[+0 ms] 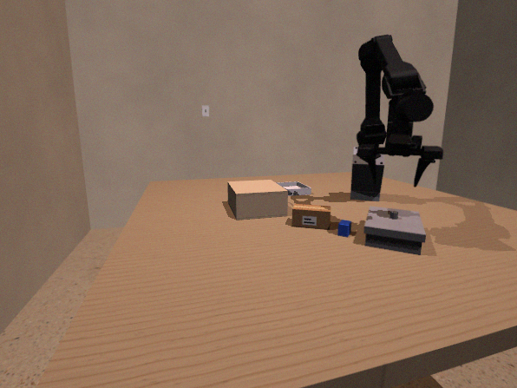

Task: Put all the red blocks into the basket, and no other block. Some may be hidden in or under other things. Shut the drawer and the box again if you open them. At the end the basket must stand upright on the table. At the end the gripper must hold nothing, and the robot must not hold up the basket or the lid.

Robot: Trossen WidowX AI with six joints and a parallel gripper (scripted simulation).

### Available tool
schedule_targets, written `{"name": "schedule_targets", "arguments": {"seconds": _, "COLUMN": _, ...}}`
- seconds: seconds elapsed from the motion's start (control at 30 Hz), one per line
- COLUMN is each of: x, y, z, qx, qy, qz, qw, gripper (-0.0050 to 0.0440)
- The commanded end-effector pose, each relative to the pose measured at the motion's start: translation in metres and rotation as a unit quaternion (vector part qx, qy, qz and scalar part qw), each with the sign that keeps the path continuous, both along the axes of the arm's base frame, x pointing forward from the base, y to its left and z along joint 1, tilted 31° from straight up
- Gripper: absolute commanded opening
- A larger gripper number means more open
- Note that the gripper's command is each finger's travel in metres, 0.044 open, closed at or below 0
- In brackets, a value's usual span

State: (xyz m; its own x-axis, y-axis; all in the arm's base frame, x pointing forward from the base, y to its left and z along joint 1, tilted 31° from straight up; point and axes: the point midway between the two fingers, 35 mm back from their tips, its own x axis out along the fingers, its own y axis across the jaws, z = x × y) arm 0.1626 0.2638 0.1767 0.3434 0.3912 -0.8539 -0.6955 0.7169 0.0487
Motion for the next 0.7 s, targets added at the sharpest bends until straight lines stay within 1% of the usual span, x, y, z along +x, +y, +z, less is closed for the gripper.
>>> {"name": "schedule_targets", "arguments": {"seconds": 0.0, "x": -0.006, "y": 0.003, "z": -0.008, "qx": 0.000, "qy": 0.003, "qz": -0.008, "qw": 1.000, "gripper": 0.0440}}
{"name": "schedule_targets", "arguments": {"seconds": 0.07, "x": -0.006, "y": 0.003, "z": -0.008, "qx": 0.000, "qy": 0.003, "qz": -0.008, "qw": 1.000, "gripper": 0.0440}}
{"name": "schedule_targets", "arguments": {"seconds": 0.3, "x": 0.010, "y": 0.021, "z": -0.048, "qx": 0.000, "qy": 0.003, "qz": -0.008, "qw": 1.000, "gripper": 0.0440}}
{"name": "schedule_targets", "arguments": {"seconds": 0.47, "x": 0.010, "y": 0.022, "z": -0.049, "qx": 0.000, "qy": 0.003, "qz": -0.008, "qw": 1.000, "gripper": 0.0440}}
{"name": "schedule_targets", "arguments": {"seconds": 0.67, "x": 0.016, "y": 0.028, "z": -0.063, "qx": 0.000, "qy": 0.003, "qz": -0.008, "qw": 1.000, "gripper": 0.0440}}
